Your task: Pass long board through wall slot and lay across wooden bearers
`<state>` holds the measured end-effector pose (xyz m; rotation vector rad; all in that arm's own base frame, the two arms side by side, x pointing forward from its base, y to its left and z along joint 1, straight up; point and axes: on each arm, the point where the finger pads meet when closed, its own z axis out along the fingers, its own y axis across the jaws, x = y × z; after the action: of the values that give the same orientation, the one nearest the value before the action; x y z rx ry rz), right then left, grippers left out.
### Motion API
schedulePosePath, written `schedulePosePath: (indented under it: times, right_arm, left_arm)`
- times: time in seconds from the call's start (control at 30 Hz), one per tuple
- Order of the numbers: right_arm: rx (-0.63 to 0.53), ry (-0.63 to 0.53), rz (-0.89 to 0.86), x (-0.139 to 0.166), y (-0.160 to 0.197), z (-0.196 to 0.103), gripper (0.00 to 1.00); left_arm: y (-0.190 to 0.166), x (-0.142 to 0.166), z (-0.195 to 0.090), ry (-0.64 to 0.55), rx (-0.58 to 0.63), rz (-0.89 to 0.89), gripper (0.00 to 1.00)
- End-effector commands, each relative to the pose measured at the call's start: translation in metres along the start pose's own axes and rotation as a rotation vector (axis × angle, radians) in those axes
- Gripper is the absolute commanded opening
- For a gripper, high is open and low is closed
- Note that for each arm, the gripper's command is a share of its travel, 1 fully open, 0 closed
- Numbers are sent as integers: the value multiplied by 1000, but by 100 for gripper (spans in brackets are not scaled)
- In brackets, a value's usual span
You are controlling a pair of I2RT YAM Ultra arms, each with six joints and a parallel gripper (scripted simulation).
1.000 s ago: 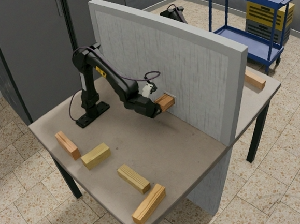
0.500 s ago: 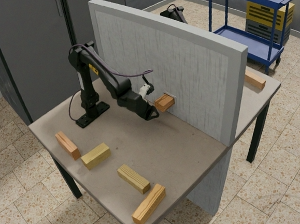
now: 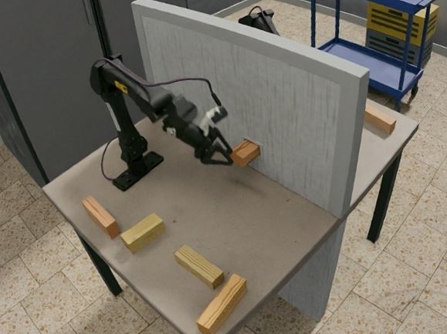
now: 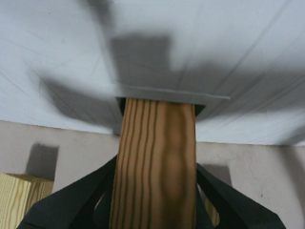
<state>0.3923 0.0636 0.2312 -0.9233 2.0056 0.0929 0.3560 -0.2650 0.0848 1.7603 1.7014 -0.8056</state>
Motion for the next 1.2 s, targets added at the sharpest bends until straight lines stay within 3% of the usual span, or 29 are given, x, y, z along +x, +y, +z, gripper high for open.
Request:
schedulePosePath:
  times: [0.0, 0.03, 0.07, 0.17, 0.4, 0.6, 0.63, 0.73, 0.87, 0.97, 1.17]
  right_arm:
    - [239, -93, 162, -28, -41, -21, 72]
    - [239, -93, 162, -28, -41, -21, 72]
    - [327, -151, 225, -39, -48, -32, 72]
    - [435, -275, 326, -62, -64, -65, 72]
    - [596, -550, 556, -93, -86, -137, 72]
    - [569, -463, 518, -80, -81, -112, 72]
    - [622, -590, 467, -112, -85, -159, 72]
    - [655, -617, 476, -115, -93, -171, 72]
    - [642, -561, 497, -103, -98, -146, 72]
    - [644, -600, 485, -113, -94, -160, 72]
    - [644, -601, 484, -113, -94, -161, 72]
  left_arm:
    - [10, -30, -17, -47, -45, 55, 0]
    - [10, -30, -17, -47, -45, 55, 0]
    - [10, -30, -17, -47, -45, 55, 0]
    - [10, -30, -17, -47, -45, 55, 0]
    - [10, -30, -17, -47, -45, 55, 0]
    - [10, -30, -17, -47, -45, 55, 0]
    - [10, -30, -17, -47, -45, 55, 0]
    - [10, -30, -17, -47, -45, 55, 0]
    - [10, -30, -17, -47, -45, 55, 0]
    - [4, -17, -20, -32, -26, 41, 0]
    - [-1, -8, -20, -24, -15, 13, 0]
